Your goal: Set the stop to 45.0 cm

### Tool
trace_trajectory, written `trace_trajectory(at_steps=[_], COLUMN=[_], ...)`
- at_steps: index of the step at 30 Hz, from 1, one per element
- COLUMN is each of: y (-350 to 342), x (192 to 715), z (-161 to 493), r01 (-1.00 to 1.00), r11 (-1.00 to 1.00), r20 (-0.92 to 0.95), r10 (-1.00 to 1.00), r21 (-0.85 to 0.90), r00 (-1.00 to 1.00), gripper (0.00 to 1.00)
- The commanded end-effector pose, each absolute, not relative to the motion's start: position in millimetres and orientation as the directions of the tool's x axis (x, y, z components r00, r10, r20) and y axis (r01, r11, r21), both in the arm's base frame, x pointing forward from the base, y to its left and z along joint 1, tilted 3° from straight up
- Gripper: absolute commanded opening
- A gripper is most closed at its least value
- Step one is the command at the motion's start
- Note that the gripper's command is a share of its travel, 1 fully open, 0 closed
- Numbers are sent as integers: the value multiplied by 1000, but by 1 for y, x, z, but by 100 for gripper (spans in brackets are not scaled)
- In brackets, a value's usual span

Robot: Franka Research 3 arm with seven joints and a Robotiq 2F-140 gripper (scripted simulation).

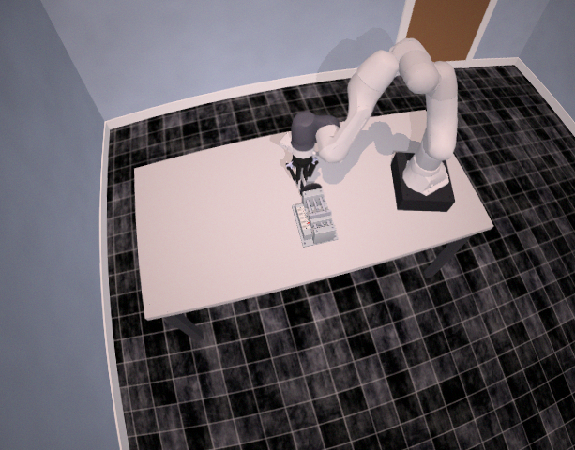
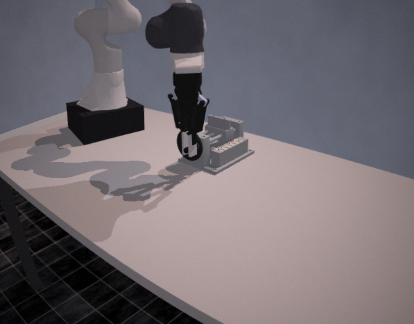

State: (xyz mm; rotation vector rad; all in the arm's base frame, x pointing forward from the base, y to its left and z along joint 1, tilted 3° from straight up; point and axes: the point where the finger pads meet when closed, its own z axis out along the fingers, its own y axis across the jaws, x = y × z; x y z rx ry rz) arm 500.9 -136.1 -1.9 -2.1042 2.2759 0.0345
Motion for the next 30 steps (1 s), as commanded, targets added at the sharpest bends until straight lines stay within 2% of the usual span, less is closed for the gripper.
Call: trace_trajectory(at_steps=[1,14,30], y=[-135,-133,-131], x=[502,485,462], z=[-13,-41,-45], r01=[-996,-996,-996], r11=[87,87,87], r20=[-44,-44,-44], r10=[-995,-995,-995], r21=[-12,-12,-12], r00=[-87,-87,-87], gripper=[4,4,4])
